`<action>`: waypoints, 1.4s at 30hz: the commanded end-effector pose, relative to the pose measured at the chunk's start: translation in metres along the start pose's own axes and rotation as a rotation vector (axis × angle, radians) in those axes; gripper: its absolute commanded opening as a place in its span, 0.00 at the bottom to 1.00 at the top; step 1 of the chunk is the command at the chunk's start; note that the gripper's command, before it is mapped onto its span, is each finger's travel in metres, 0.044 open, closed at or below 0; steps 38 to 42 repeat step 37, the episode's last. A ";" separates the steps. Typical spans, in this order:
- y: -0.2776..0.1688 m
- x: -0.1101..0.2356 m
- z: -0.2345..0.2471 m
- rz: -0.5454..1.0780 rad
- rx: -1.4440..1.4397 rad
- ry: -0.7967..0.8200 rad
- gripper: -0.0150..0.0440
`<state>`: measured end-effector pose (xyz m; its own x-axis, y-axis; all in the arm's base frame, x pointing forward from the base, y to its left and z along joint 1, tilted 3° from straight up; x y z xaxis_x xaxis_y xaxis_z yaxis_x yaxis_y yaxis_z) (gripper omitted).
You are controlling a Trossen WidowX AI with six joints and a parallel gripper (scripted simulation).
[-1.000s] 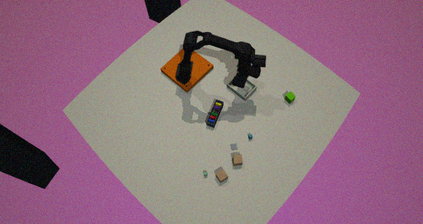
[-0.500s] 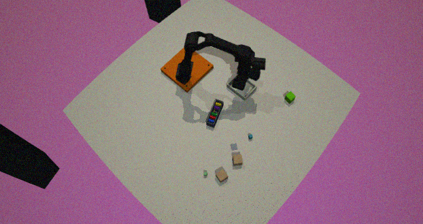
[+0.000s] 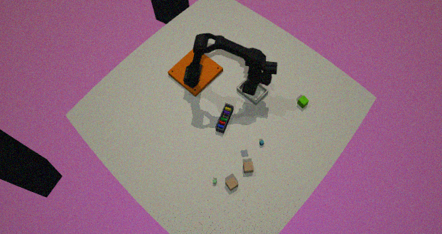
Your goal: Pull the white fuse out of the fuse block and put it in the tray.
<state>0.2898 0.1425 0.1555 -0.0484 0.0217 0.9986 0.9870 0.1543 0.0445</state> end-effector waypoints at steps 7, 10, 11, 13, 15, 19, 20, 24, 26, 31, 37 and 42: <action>0.001 0.019 0.000 -0.001 0.000 -0.002 0.81; 0.000 0.038 0.000 -0.001 0.000 -0.004 0.81; 0.000 0.038 0.000 -0.001 0.000 -0.004 0.81; 0.000 0.038 0.000 -0.001 0.000 -0.004 0.81; 0.000 0.038 0.000 -0.001 0.000 -0.004 0.81; 0.000 0.038 0.000 -0.001 0.000 -0.004 0.81; 0.000 0.037 0.000 0.000 0.003 0.000 0.81; 0.000 0.037 0.000 0.000 0.003 0.000 0.81; 0.000 0.037 0.000 0.000 0.003 0.000 0.81; 0.000 0.037 0.000 0.000 0.003 0.000 0.81; 0.000 0.037 0.000 0.000 0.003 0.000 0.81; 0.000 0.037 0.000 0.000 0.003 0.000 0.81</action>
Point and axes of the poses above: the point midway between the two fingers, 35 mm back from their tips, its own x axis back along the fingers, its own z axis across the jaws, y = z × x, the point moved 8 cm from there along x, back along the fingers, and after that the axes turned 4 degrees about -x, right-handed, at the moved point
